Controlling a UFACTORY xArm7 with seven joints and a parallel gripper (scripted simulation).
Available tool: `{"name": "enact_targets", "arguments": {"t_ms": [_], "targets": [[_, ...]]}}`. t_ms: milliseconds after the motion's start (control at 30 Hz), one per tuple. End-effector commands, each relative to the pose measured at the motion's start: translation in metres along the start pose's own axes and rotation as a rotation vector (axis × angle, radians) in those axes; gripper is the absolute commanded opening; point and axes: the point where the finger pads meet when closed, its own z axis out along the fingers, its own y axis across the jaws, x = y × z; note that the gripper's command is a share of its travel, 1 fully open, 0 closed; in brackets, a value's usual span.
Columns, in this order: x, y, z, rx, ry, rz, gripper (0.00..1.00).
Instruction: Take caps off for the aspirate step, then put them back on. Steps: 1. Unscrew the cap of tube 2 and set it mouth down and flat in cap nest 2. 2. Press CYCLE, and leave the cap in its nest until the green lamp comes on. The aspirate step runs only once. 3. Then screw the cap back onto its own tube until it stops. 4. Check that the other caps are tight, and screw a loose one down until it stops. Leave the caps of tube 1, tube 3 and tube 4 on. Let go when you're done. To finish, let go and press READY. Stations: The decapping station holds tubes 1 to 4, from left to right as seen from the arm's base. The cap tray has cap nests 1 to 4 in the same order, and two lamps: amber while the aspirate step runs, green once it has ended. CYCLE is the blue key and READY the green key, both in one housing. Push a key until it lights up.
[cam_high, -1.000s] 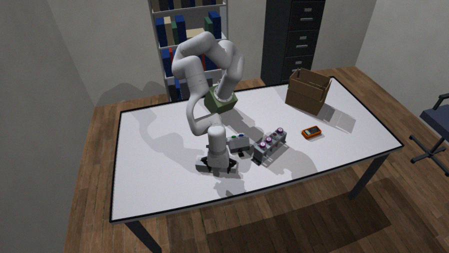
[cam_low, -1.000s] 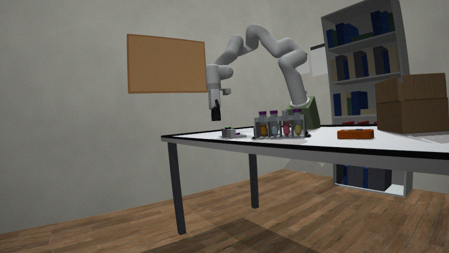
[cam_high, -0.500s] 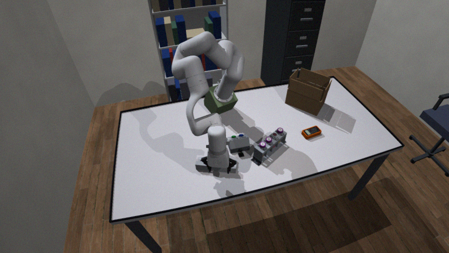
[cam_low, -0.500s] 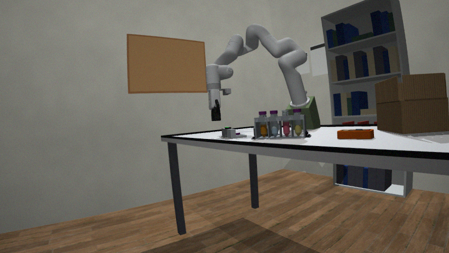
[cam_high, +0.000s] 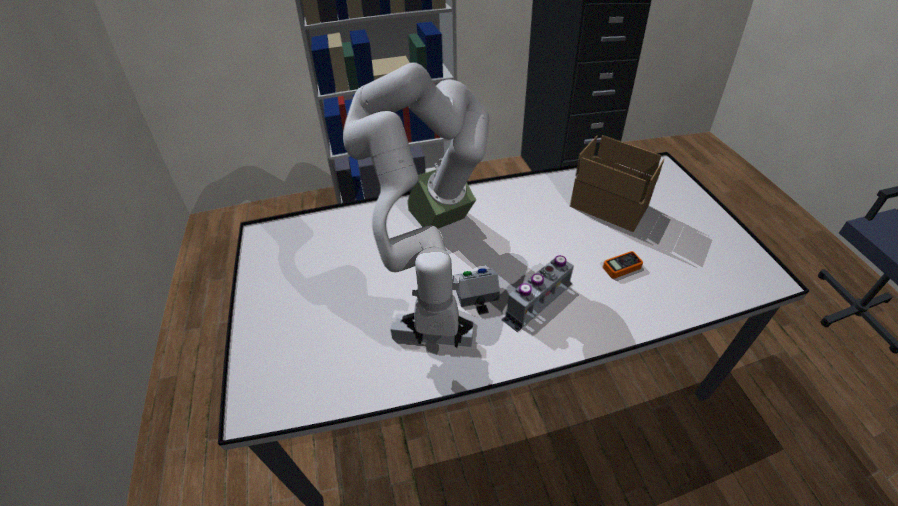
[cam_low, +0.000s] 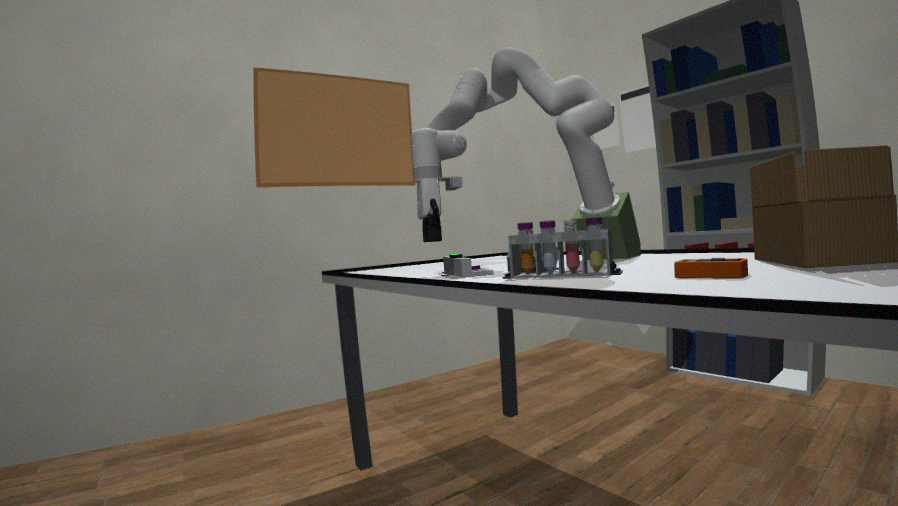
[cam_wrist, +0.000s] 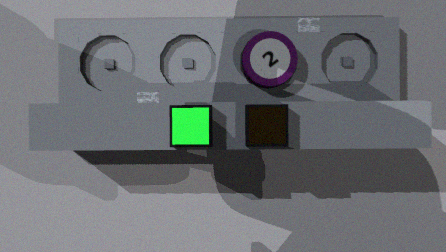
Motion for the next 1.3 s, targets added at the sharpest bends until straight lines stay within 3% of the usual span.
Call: {"name": "enact_targets", "arguments": {"t_ms": [0, 867, 900, 1267], "targets": [[-0.001, 0.0, -0.001, 0.0, -0.003, 0.0, 1.0], [-0.001, 0.0, -0.001, 0.0, -0.003, 0.0, 1.0], [0.005, 0.0, -0.006, 0.0, -0.003, 0.0, 0.46], [0.065, -0.004, -0.045, 0.0, -0.003, 0.0, 0.46]]}}
